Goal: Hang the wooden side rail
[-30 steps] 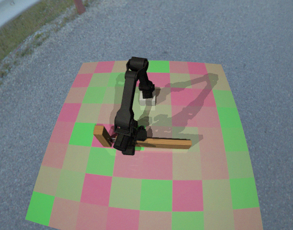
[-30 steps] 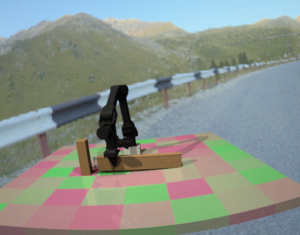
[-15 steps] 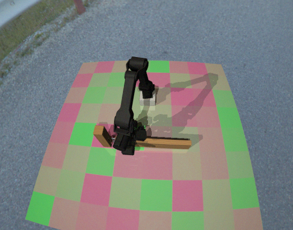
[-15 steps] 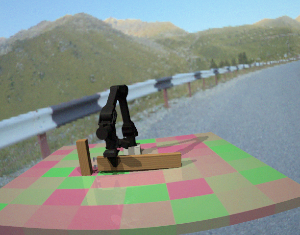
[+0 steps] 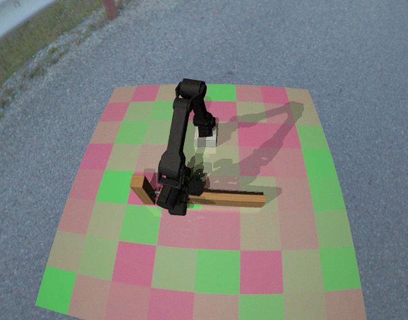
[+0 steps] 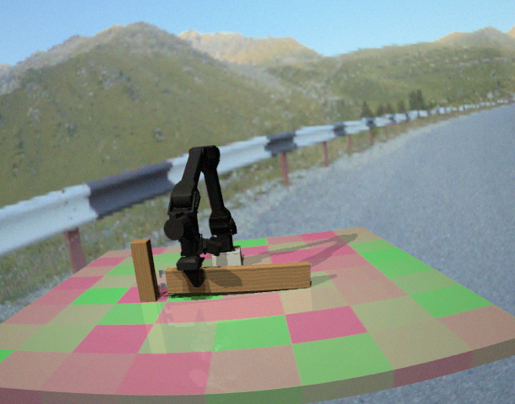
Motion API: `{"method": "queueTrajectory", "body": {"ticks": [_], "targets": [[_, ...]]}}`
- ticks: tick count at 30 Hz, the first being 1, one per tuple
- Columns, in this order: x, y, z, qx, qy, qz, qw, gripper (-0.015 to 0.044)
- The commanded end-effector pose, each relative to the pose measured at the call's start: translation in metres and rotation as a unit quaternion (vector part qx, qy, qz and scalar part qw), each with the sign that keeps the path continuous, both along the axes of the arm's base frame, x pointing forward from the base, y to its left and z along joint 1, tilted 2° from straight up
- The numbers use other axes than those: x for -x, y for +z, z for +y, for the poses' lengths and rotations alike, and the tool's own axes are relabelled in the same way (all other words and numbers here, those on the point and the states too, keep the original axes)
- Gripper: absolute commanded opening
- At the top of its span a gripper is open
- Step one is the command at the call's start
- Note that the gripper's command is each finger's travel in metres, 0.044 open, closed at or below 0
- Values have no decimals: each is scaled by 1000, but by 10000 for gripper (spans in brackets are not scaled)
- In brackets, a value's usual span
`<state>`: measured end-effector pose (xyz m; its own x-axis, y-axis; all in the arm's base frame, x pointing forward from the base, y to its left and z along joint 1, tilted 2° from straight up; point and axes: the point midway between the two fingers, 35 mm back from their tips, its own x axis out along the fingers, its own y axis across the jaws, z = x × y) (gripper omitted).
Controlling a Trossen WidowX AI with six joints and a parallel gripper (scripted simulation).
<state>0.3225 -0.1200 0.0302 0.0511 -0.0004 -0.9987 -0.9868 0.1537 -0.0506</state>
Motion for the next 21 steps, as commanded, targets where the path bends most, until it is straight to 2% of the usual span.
{"method": "queueTrajectory", "body": {"ticks": [1,21], "targets": [[0,1,-1,2,2,-2,1000,0],[-2,2,-4,2,2,-2,1000,0]]}}
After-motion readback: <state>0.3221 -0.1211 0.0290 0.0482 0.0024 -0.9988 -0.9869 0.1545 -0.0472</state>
